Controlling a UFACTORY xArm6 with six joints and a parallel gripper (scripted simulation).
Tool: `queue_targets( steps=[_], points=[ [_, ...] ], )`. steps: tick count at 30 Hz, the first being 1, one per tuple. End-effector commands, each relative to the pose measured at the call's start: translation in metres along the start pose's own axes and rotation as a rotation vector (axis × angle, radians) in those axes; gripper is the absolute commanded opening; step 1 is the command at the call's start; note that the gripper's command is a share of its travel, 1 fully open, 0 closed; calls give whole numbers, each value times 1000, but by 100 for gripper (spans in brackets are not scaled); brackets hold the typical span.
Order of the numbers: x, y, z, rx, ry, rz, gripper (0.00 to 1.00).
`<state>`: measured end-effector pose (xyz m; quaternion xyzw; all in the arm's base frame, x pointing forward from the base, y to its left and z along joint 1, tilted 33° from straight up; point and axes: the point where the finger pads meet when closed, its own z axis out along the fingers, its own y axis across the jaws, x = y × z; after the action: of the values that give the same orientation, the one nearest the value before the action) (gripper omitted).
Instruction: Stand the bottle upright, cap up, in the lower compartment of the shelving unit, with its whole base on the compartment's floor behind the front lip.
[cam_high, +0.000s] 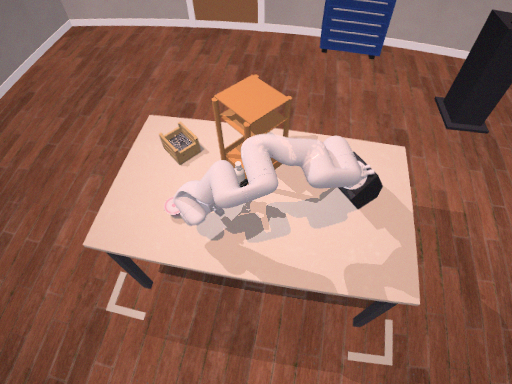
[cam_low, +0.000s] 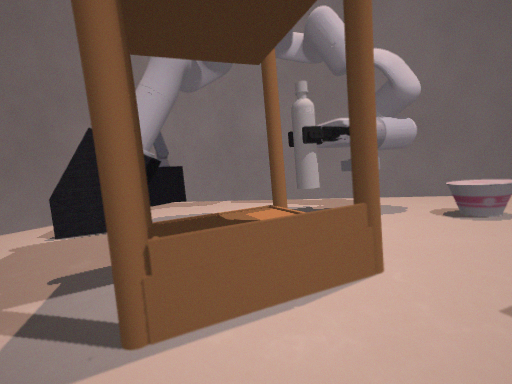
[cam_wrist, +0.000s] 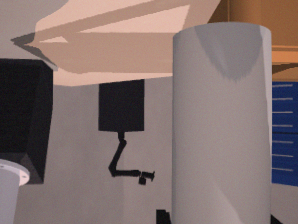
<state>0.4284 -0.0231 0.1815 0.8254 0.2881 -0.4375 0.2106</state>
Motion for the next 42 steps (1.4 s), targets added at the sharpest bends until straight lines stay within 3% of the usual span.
queue_targets(
  steps=[1,42],
  points=[
    [-1,12,-1,0,2,2,0],
    [-1,117,-1,0,2,2,0]
  ],
)
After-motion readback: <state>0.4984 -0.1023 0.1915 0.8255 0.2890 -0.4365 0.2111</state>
